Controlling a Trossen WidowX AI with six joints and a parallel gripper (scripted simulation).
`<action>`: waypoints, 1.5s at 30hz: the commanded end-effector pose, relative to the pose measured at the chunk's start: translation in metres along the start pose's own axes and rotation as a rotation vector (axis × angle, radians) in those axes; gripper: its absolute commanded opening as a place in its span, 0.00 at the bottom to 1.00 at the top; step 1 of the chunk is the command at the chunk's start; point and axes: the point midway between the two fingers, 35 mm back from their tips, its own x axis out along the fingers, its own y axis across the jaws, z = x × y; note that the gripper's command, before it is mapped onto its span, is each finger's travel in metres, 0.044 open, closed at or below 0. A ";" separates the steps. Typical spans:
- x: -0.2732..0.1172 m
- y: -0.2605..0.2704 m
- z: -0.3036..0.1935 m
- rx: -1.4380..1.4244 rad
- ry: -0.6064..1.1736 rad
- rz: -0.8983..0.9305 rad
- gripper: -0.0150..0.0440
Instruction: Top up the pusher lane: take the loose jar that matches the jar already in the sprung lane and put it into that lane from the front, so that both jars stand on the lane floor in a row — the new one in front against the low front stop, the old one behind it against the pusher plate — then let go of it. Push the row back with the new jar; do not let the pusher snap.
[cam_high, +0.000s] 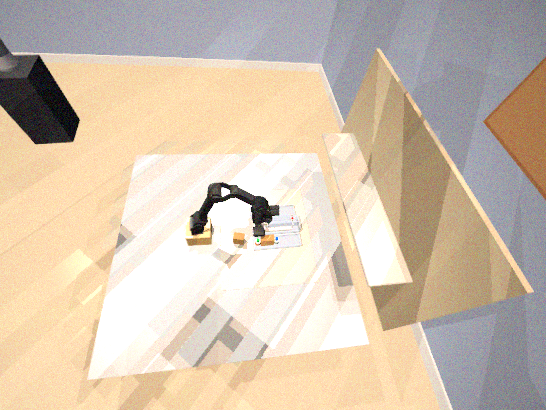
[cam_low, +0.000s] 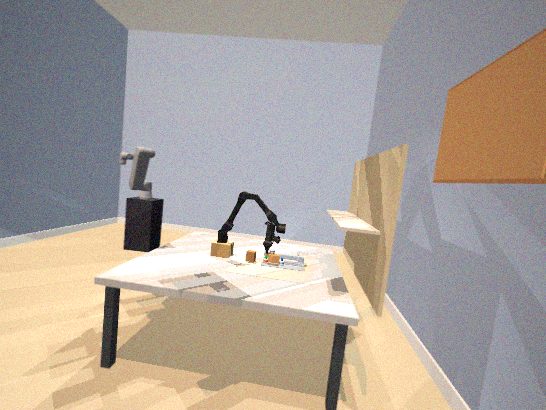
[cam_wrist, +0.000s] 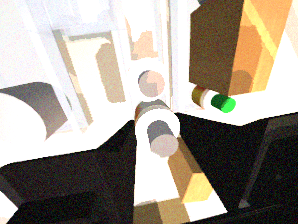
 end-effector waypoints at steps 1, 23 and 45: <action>-0.005 0.001 0.011 -0.002 -0.037 0.005 0.25; -0.005 0.001 0.014 -0.002 -0.037 0.005 0.25; -0.005 0.001 0.017 -0.002 -0.038 0.005 0.25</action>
